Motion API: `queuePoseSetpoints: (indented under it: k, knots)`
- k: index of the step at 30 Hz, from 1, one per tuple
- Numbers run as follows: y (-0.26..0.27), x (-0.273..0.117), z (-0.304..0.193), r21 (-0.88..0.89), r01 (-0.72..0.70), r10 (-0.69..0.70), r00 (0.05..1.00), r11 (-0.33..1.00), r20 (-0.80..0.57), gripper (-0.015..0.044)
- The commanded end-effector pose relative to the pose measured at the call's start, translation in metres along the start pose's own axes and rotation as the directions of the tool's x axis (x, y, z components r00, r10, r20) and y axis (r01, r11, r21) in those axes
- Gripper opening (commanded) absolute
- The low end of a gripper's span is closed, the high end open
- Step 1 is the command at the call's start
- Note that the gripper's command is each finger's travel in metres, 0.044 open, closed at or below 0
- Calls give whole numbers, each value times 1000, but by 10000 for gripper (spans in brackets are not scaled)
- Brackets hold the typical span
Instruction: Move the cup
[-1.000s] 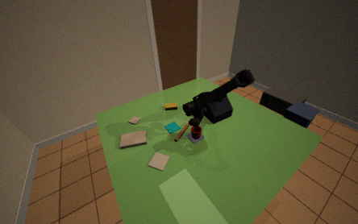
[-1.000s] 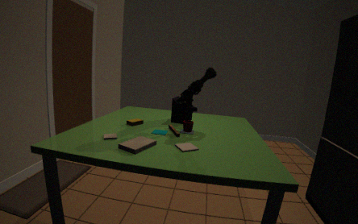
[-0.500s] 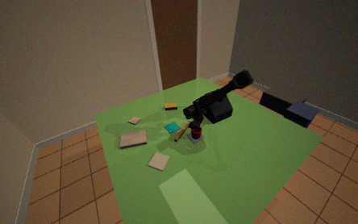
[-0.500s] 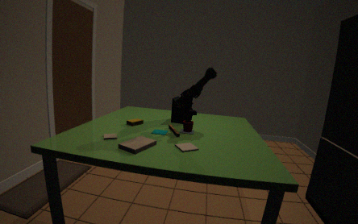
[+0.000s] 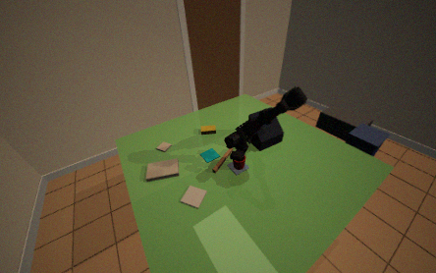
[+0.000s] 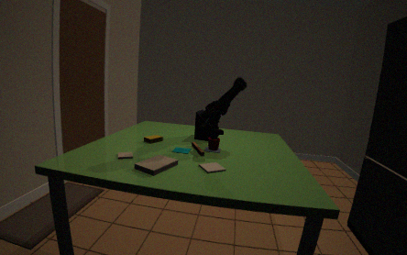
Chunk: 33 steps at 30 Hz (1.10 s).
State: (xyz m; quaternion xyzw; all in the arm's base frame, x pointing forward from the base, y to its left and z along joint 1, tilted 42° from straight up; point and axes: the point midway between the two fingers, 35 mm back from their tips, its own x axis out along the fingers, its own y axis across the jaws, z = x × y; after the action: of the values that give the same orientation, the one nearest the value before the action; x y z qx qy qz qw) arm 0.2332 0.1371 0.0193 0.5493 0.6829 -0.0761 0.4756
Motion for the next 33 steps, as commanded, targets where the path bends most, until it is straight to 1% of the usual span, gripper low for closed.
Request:
queuePoseSetpoints:
  k: [1,5,7,21,27,33]
  knots:
    - [-3,6,0,11,8,-8,1000,1000,0,148]
    - [-3,6,0,11,7,-7,1000,1000,0,148]
    - [-1,4,0,2,2,-2,1000,1000,-2,95]
    - [-1,4,0,2,2,-2,1000,1000,-2,2]
    - [-1,0,0,3,3,-3,1000,1000,-1,0]
    - [-2,-17,2,6,6,-6,1000,1000,2,0]
